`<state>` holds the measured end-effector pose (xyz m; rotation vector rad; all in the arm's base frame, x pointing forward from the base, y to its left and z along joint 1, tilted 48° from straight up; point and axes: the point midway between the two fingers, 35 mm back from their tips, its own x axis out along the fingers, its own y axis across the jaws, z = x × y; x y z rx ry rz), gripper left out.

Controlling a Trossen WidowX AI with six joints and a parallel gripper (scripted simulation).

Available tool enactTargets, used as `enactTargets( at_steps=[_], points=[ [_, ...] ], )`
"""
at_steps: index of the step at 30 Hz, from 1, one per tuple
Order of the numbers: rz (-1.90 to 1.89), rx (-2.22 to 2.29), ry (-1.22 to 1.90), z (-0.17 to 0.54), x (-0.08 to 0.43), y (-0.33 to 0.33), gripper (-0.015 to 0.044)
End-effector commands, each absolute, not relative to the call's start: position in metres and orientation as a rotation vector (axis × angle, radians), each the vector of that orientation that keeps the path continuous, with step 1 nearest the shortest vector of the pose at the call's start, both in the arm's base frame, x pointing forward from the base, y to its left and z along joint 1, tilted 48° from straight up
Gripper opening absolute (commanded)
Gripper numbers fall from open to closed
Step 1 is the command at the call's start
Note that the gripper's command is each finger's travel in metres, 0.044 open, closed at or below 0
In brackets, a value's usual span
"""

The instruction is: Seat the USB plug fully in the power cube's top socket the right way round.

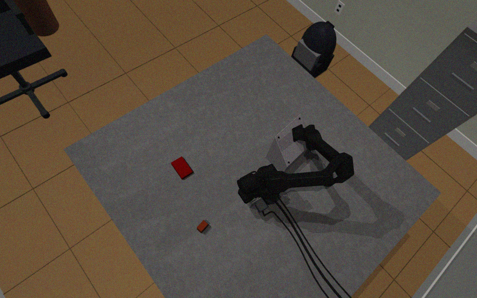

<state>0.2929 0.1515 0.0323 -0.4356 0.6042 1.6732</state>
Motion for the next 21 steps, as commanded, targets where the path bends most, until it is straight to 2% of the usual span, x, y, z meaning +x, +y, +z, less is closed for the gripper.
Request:
enactTargets(
  at_steps=[1,21],
  points=[
    [1.673,-0.436,0.604,0.0323,0.2929,0.1513,0.0095],
    [1.673,-0.436,0.604,0.0396,0.2951,0.1435,0.0095]
  ],
)
